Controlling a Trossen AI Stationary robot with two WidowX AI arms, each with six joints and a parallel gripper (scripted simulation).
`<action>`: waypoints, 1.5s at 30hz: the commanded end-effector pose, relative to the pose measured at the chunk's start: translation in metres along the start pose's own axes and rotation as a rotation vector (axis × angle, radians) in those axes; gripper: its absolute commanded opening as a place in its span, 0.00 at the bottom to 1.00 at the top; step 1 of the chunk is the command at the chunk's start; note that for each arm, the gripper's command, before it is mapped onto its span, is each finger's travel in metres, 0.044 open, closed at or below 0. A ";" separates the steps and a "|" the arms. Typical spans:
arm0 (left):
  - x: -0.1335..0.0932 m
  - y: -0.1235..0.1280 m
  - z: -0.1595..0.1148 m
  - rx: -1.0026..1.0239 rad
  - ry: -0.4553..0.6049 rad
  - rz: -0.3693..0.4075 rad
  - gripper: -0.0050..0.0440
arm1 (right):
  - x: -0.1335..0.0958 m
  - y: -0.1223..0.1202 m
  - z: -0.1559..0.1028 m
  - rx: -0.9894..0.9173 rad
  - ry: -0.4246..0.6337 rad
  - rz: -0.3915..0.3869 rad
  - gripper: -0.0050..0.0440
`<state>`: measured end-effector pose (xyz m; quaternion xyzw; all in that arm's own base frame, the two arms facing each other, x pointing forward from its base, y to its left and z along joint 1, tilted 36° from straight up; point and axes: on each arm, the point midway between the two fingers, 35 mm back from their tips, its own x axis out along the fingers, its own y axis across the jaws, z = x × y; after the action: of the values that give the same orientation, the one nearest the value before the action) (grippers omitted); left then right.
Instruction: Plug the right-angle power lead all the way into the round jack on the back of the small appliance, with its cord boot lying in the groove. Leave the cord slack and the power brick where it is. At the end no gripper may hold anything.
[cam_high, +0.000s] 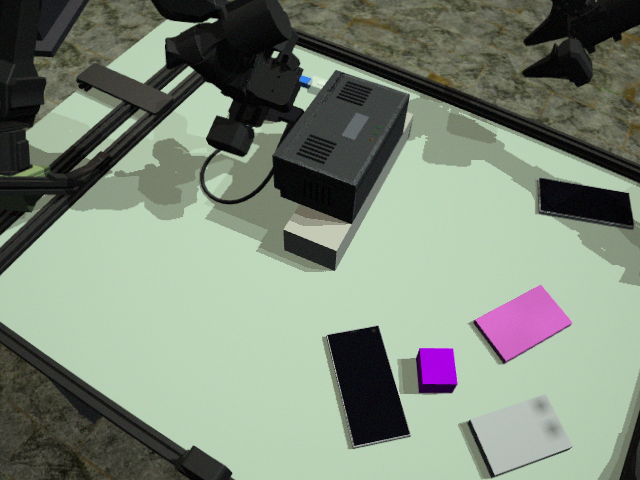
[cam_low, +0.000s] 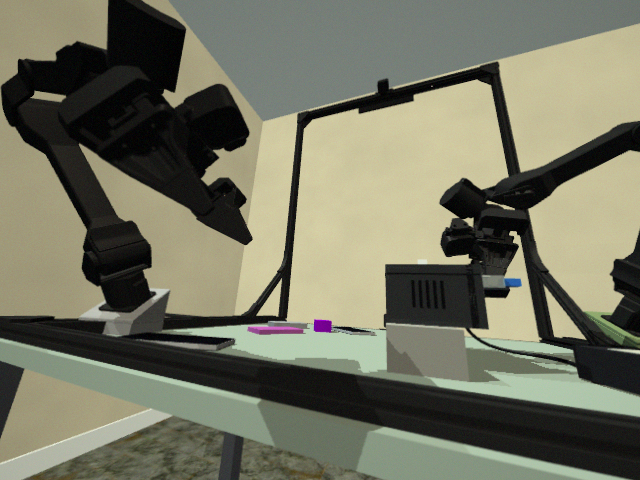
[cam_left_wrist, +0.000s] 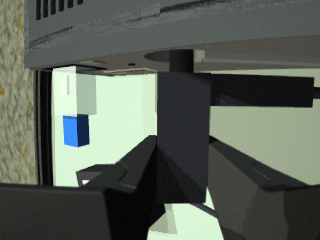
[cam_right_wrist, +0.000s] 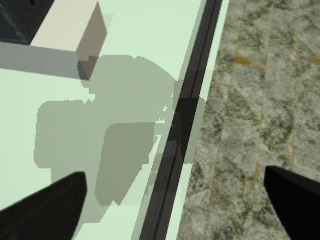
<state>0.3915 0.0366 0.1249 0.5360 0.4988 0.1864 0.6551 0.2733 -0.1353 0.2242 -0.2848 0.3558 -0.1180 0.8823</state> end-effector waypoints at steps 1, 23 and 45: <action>0.000 0.001 0.001 -0.001 0.002 0.004 0.10 | 0.000 0.000 0.000 0.000 0.000 0.000 0.92; 0.002 0.001 0.009 -0.001 0.002 0.004 0.10 | 0.000 0.000 0.000 0.000 0.000 0.000 0.92; 0.004 0.001 0.017 -0.001 0.002 0.005 0.10 | 0.000 0.000 0.000 0.000 0.000 0.000 0.92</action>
<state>0.4046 0.0325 0.1220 0.5371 0.4990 0.1860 0.6541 0.2733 -0.1353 0.2243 -0.2848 0.3558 -0.1180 0.8823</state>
